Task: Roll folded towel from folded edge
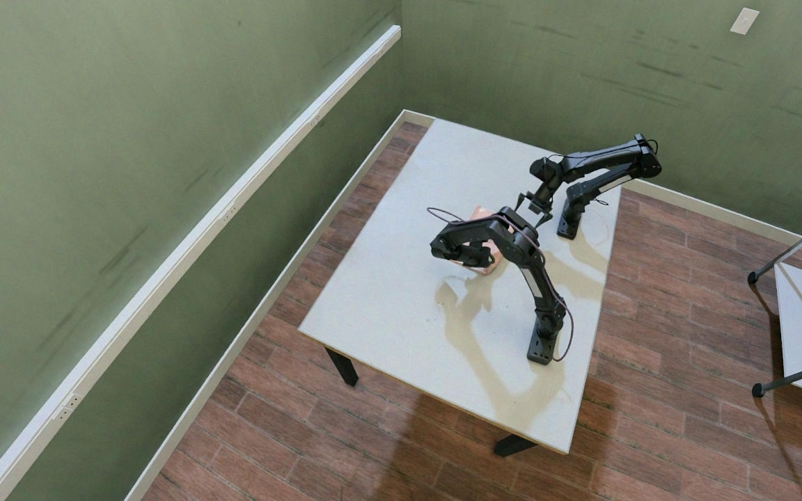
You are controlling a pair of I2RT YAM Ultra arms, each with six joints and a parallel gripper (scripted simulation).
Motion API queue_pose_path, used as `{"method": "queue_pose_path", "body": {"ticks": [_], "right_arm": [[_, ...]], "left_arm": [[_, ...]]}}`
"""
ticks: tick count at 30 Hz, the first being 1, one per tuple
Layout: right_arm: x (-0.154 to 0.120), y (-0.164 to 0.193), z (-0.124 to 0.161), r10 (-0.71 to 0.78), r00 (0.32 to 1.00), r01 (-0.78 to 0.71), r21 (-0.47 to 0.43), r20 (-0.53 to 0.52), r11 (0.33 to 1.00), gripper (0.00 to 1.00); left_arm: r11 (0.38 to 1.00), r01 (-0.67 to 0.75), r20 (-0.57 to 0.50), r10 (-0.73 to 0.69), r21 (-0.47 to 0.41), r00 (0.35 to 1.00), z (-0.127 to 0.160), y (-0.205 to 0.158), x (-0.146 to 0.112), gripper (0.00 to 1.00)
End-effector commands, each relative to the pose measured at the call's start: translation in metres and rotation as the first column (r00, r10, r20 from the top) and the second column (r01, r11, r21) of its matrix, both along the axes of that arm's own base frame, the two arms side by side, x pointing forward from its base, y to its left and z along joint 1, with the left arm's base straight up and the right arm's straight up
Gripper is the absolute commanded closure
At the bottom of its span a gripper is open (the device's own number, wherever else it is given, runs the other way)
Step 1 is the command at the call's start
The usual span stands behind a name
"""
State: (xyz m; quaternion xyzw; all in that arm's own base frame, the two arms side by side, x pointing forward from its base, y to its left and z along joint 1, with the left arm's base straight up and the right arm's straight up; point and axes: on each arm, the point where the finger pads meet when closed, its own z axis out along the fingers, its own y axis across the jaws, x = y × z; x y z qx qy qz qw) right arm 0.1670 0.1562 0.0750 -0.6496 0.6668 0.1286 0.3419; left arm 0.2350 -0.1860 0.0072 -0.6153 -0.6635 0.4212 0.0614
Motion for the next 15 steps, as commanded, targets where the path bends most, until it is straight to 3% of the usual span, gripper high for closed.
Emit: {"method": "queue_pose_path", "body": {"ticks": [1,15], "right_arm": [[0.015,-0.001,-0.002,-0.097,0.993,0.099,-0.015,0.071,0.995,0.02],[0.029,-0.004,-0.007,-0.029,0.997,0.031,-0.015,0.071,0.999,0.02]], "left_arm": [[1.0,0.016,-0.082,-0.014,0.017,0.997,0.002,0.003,-0.008,0.84],[1.0,0.016,-0.092,-0.014,0.019,0.996,-0.01,0.003,-0.008,0.84]]}}
